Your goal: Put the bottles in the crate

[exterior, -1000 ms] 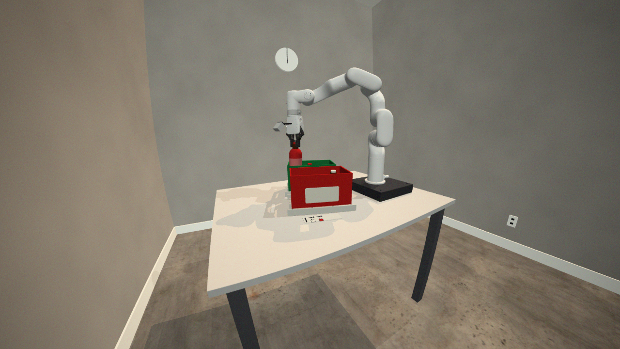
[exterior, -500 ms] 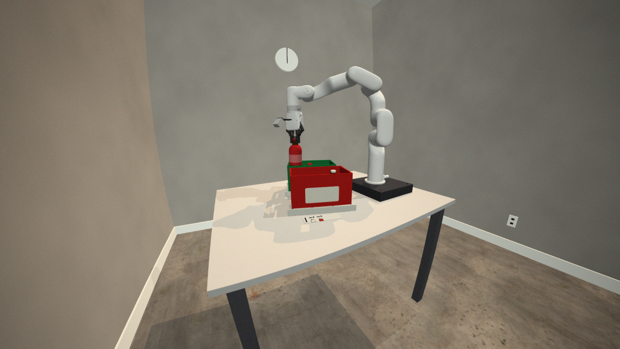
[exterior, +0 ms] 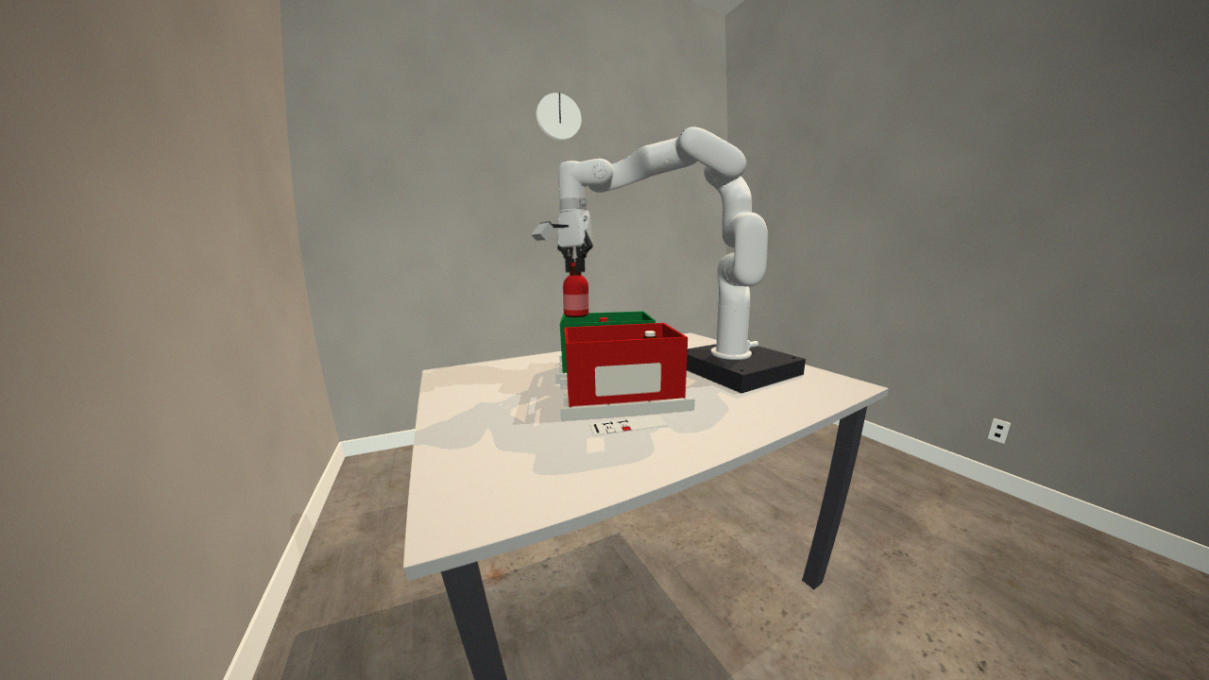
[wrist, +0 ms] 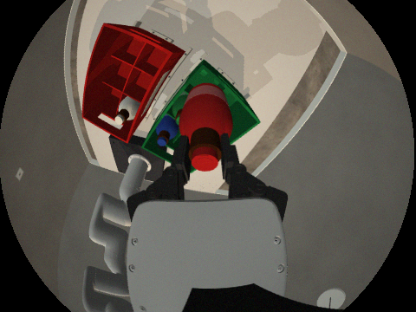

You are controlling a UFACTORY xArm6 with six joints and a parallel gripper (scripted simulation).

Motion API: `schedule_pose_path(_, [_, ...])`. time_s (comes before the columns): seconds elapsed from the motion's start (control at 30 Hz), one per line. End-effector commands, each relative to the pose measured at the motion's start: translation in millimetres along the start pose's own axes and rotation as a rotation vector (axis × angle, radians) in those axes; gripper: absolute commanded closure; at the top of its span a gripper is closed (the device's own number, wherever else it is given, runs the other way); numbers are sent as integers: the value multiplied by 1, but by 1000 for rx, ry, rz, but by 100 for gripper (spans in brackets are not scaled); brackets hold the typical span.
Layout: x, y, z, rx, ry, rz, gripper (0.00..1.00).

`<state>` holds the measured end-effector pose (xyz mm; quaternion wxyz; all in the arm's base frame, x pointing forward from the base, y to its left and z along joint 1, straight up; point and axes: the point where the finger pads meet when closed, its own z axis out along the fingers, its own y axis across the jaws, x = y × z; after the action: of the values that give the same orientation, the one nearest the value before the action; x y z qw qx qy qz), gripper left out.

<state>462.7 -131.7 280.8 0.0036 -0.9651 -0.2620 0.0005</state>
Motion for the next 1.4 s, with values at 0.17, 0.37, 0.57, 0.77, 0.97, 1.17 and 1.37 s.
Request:
schedule_pose_path(0.17, [1, 1, -3, -3, 3, 0, 100])
schedule_pose_path(0.37, [2, -9, -3, -3, 3, 0, 100])
schedule_pose_path(0.57, [4, -21, -3, -3, 3, 0, 100])
schedule_pose_path(0.77, [5, -29, -3, -3, 3, 0, 100])
schedule_pose_path(0.97, [7, -41, -2, -3, 3, 0, 100])
schedule_pose_path(1.17, [9, -53, -2, -2, 3, 0, 100])
schedule_pose_path(1.37, [10, -61, -2, -2, 3, 0, 100])
